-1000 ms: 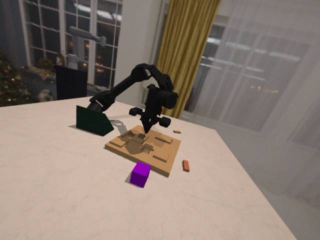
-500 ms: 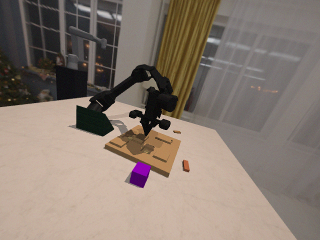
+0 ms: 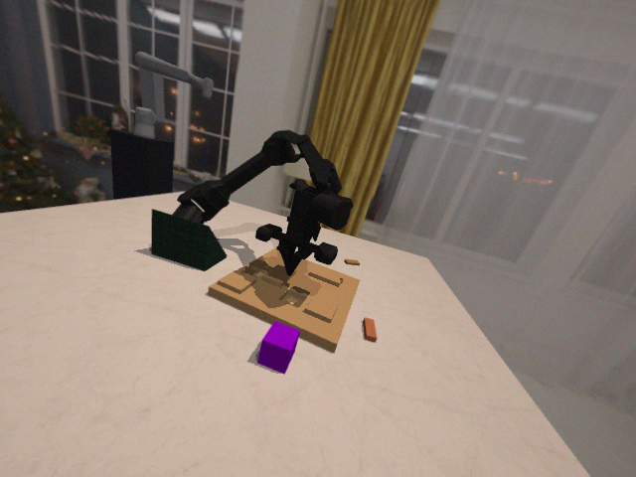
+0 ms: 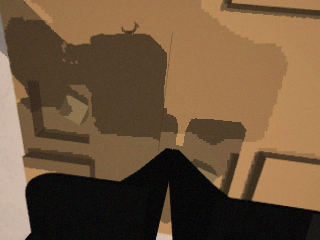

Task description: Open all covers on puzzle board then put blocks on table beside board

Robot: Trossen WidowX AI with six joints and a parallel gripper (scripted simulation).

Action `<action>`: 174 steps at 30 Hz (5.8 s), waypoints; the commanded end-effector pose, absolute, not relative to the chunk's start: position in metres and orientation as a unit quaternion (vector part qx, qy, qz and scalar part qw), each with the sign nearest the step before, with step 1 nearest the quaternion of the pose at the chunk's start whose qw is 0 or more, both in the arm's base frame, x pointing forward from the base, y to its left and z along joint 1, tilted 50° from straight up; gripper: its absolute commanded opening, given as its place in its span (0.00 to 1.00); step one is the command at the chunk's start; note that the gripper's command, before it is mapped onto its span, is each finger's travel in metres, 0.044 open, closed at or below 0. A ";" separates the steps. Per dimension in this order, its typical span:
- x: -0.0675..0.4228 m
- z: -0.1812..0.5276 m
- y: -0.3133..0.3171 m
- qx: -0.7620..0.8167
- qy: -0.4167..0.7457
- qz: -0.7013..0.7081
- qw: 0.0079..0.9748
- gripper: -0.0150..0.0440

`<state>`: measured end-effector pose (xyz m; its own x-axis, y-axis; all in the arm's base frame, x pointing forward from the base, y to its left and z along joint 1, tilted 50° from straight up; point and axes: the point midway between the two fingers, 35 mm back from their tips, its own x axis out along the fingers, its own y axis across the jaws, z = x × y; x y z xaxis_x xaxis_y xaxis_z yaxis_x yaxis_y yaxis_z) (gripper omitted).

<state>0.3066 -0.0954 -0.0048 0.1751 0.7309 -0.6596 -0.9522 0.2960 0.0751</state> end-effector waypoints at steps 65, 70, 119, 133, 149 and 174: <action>0.271 -0.027 -0.063 -0.176 0.305 0.566 0.745 0.25; 0.268 -0.027 -0.061 -0.176 0.305 0.566 0.745 0.25; 0.229 -0.006 -0.034 -0.174 0.305 0.567 0.745 0.25; 0.222 0.002 -0.025 -0.174 0.305 0.567 0.745 0.25; 0.217 0.015 -0.014 -0.174 0.305 0.567 0.745 0.25; 0.212 0.034 -0.039 -0.175 0.307 0.566 0.745 0.25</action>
<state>0.2131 -0.0348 0.0314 0.1725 0.7382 -0.6522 -0.9491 0.3018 0.0905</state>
